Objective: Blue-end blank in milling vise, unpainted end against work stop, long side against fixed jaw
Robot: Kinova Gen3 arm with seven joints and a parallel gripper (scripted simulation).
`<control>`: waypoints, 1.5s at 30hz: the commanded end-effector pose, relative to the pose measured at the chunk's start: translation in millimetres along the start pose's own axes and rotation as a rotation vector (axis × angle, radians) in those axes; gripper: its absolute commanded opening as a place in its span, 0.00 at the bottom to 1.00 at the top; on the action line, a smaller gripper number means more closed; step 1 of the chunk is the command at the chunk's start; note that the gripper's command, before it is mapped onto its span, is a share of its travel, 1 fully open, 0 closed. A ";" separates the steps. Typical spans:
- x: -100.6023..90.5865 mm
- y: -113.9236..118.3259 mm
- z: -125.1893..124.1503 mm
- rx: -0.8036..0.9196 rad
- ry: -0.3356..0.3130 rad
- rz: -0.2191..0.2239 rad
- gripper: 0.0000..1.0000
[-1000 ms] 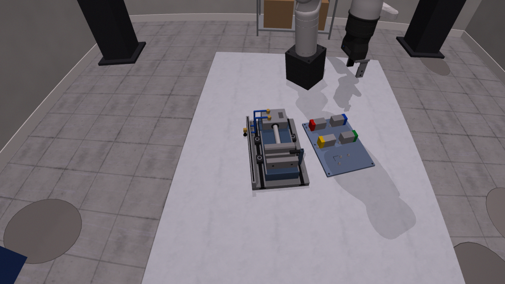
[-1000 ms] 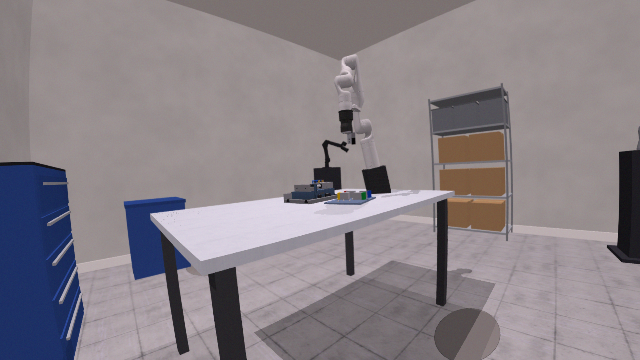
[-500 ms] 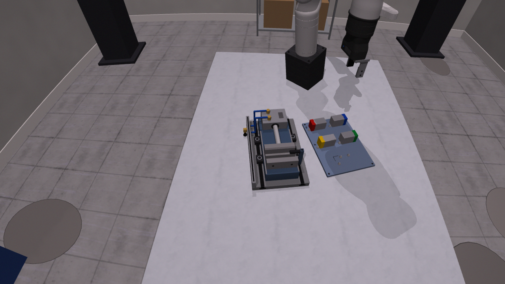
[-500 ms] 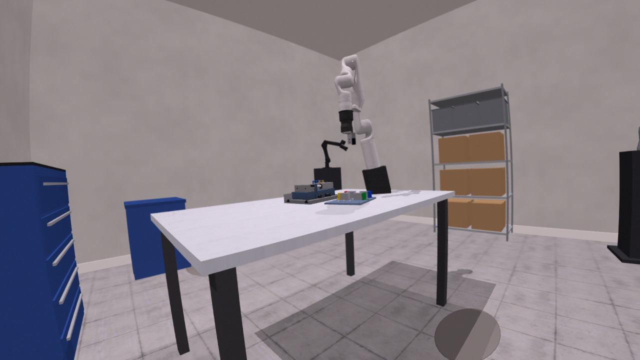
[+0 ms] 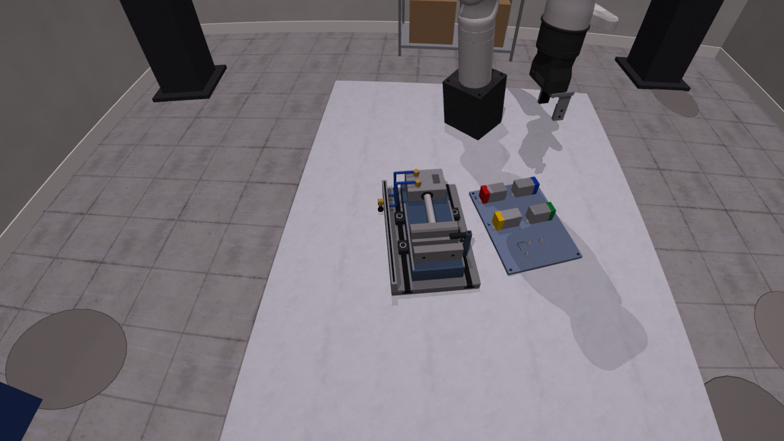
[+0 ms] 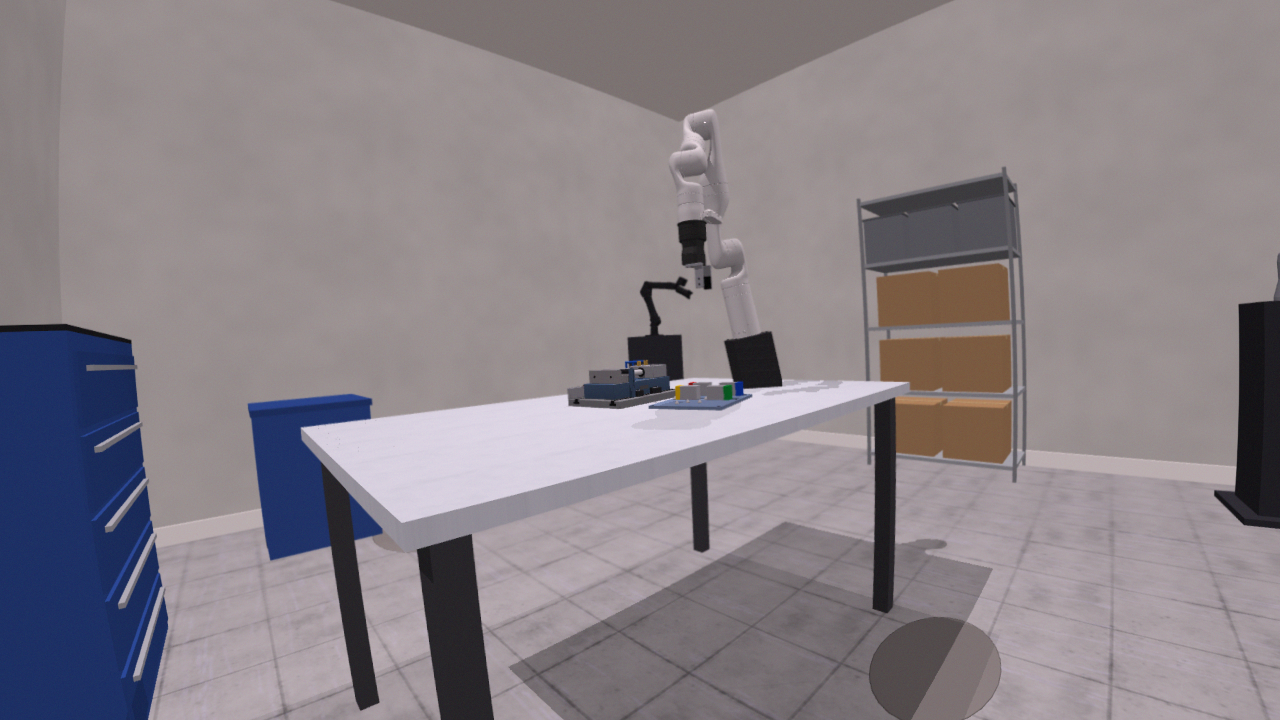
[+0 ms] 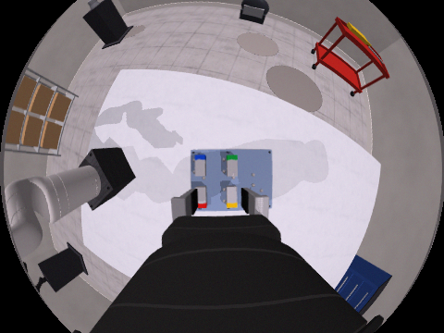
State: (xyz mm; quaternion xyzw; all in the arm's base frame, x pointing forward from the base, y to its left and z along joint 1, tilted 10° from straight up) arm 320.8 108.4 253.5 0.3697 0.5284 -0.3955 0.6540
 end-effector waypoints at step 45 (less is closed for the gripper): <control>67.4 -13.7 -20.5 0.006 0.000 0.009 1.00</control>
Point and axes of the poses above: the point where the finger pads meet when closed, its own x axis out along the fingers, its own y axis across the jaws, z = x × y, the point moved 7 cm from there along -x, back along the fingers, and after that the axes turned 11 degrees about -x, right-handed, at the moved point
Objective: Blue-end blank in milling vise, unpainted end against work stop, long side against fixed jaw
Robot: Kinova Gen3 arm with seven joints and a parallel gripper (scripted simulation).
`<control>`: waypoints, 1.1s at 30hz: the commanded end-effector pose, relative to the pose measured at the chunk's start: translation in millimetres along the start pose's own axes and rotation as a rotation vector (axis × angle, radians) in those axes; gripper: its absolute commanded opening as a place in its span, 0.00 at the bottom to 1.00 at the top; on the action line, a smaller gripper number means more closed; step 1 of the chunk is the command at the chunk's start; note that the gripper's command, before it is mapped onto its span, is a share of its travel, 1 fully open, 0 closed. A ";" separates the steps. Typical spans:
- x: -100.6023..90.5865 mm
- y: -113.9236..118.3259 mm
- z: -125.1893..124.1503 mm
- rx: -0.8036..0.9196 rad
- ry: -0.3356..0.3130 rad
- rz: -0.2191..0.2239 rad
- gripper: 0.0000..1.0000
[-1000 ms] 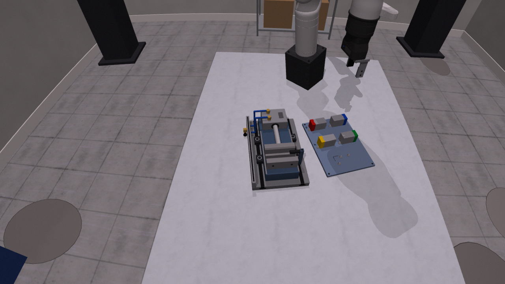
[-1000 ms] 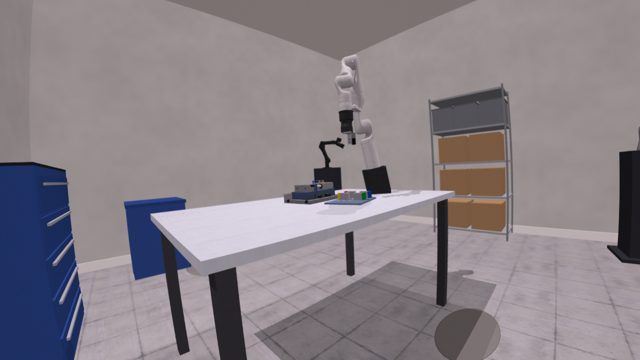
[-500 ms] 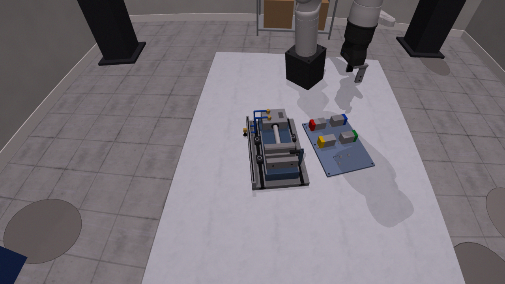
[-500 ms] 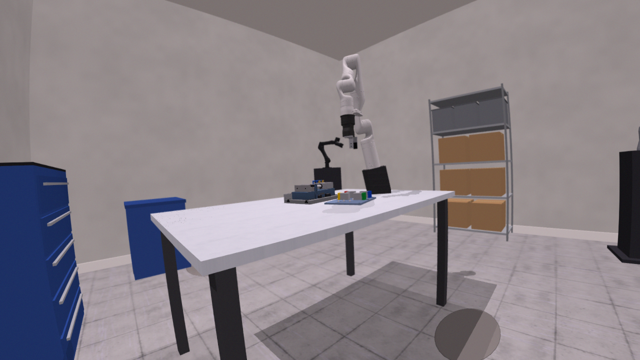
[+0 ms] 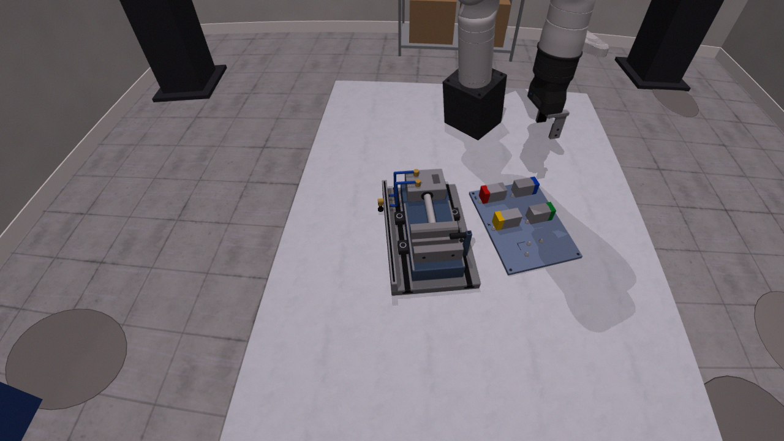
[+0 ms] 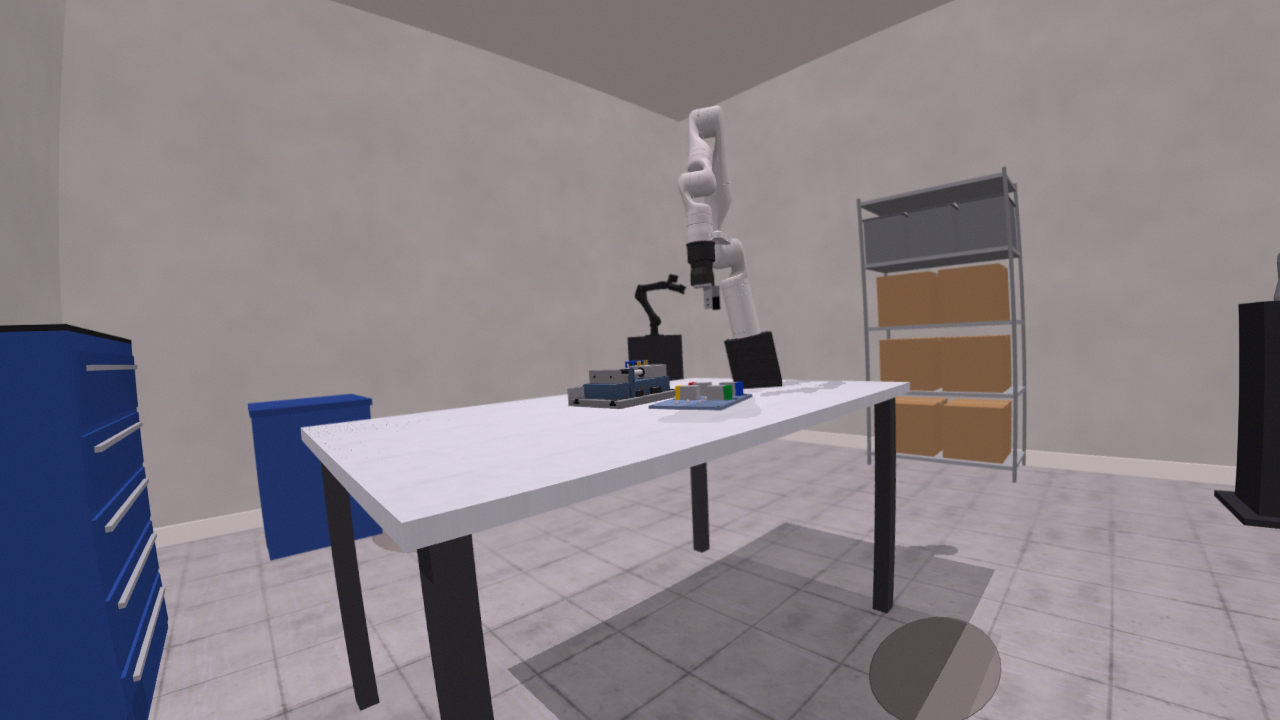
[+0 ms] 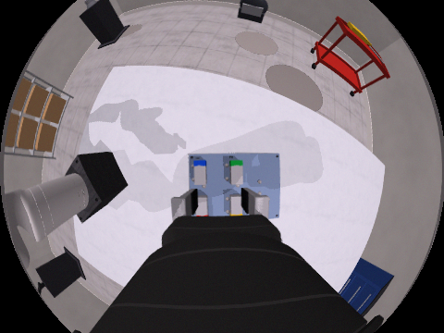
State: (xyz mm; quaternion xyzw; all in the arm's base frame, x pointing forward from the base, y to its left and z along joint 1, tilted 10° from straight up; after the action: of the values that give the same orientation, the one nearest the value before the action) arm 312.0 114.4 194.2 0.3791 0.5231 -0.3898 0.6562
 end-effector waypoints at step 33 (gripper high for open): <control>89.4 -23.0 -27.2 -0.006 -0.001 -0.011 1.00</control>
State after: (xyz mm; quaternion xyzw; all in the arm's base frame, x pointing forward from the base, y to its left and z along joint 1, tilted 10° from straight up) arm 297.5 125.1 112.6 0.3780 0.5251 -0.3849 0.6583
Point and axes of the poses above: the point where the finger pads meet when closed, its own x axis out along the fingers, its own y axis across the jaws, z = x × y, the point moved 7 cm from there along -x, back along the fingers, and after that the axes turned 11 degrees about -x, right-handed, at the moved point
